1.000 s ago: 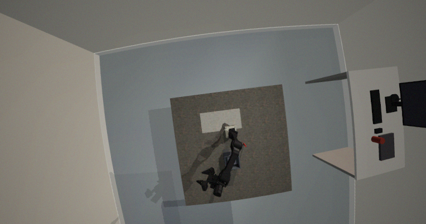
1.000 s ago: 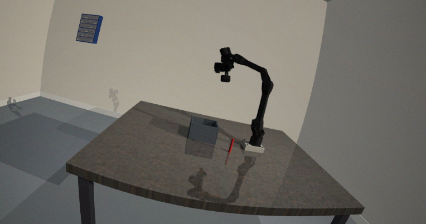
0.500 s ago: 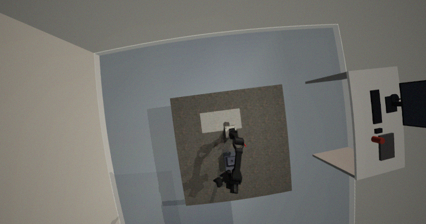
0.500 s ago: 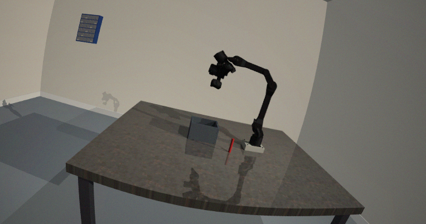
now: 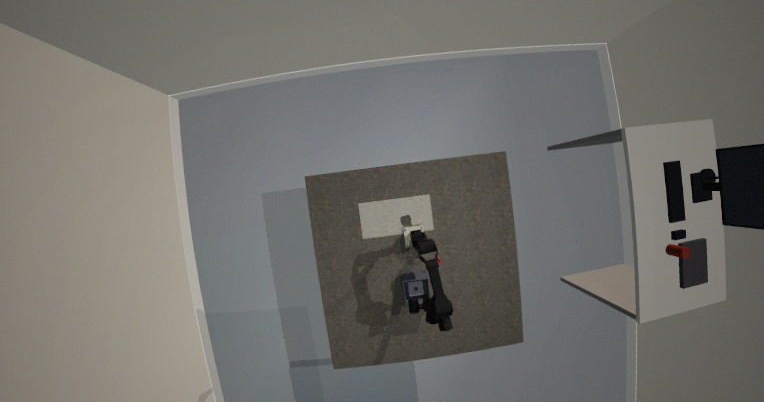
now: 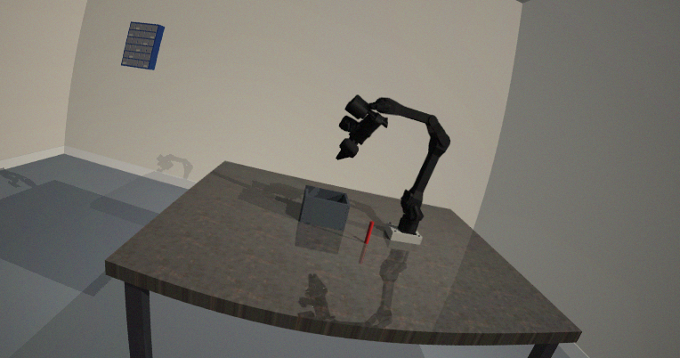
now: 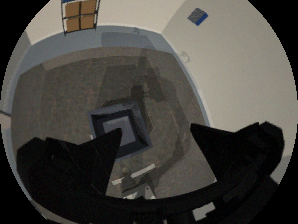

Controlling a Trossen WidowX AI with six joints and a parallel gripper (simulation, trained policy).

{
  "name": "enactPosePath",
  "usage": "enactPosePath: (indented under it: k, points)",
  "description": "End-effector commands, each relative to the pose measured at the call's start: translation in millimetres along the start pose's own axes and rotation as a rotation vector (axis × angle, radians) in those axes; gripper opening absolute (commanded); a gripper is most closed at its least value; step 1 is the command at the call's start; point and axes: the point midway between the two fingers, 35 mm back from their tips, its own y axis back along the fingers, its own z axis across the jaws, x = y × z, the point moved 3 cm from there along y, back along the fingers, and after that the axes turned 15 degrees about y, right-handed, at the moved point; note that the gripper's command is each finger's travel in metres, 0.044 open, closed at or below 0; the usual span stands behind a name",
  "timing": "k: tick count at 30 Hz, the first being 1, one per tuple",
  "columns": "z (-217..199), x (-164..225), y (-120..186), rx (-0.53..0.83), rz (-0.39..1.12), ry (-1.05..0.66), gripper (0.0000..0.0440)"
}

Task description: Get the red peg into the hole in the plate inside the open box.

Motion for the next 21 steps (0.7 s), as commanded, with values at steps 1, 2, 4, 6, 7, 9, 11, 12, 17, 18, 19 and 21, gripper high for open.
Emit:
enactPosePath:
  k: [1, 2, 4, 6, 7, 9, 11, 12, 17, 18, 19, 21]
  points:
    - [30, 16, 4, -0.081, 0.035, -0.074, 0.044]
    - [38, 20, 6, -0.102, 0.046, -0.095, 0.044]
    - [53, 29, 9, -0.14, 0.073, -0.137, 0.044]
    - [67, 39, 11, -0.173, 0.105, -0.176, 0.044]
    - [74, 44, 12, -0.188, 0.122, -0.195, 0.044]
    - [87, 54, 14, -0.214, 0.159, -0.231, 0.044]
    - [99, 64, 16, -0.236, 0.198, -0.265, 0.044]
    - [105, 68, 16, -0.244, 0.218, -0.281, 0.044]
    - [132, 91, 16, -0.27, 0.317, -0.361, 0.044]
    - [137, 95, 16, -0.273, 0.335, -0.376, 0.044]
    - [142, 99, 15, -0.274, 0.353, -0.392, 0.044]
    - [151, 106, 13, -0.276, 0.386, -0.424, 0.044]
